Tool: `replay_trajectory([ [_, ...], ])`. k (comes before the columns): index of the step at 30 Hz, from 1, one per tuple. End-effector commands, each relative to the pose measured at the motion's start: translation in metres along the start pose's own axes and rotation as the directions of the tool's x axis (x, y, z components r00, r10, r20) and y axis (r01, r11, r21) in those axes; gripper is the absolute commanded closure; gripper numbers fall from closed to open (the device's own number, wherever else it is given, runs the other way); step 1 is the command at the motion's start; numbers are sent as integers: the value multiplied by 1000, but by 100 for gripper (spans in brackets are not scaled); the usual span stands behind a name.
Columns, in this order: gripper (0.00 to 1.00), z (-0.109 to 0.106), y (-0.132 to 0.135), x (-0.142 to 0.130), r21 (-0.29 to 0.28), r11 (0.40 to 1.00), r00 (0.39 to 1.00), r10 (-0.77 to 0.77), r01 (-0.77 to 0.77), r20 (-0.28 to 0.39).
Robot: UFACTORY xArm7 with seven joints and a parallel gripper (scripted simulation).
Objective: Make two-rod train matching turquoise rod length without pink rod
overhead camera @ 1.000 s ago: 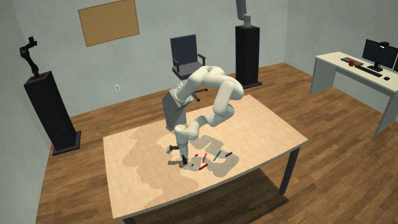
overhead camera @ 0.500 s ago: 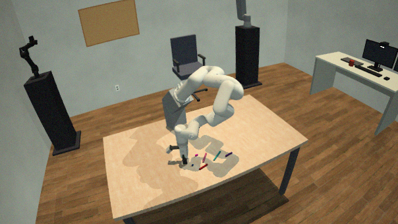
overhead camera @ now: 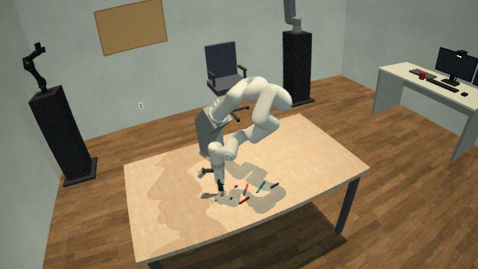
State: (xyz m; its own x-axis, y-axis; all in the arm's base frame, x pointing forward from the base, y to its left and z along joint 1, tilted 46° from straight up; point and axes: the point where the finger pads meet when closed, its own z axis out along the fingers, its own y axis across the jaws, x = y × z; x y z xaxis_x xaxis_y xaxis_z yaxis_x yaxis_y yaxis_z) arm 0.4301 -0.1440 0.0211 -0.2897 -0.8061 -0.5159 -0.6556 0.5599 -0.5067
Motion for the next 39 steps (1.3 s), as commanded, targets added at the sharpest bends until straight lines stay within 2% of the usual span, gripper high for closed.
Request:
replay_trajectory([
  [1, 53, -24, -1, -1, 0, 1000, 1000, -1, 1, -4],
  [4, 53, -34, -1, -1, 0, 1000, 1000, -1, 1, -4],
  [13, 53, -41, -1, -1, 0, 1000, 1000, -1, 1, -4],
  [14, 0, -41, -1, -1, 0, 1000, 1000, -1, 1, -4],
  [33, 0, -41, -1, -1, 0, 1000, 1000, -1, 1, -4],
  [35, 0, -39, -6, -9, -4, 998, 998, -55, 55, -5],
  [36, 0, -34, -15, -24, -10, 989, 989, -150, 150, -6],
  [39, 0, -31, -20, -33, -13, 979, 979, -205, 205, -5],
])
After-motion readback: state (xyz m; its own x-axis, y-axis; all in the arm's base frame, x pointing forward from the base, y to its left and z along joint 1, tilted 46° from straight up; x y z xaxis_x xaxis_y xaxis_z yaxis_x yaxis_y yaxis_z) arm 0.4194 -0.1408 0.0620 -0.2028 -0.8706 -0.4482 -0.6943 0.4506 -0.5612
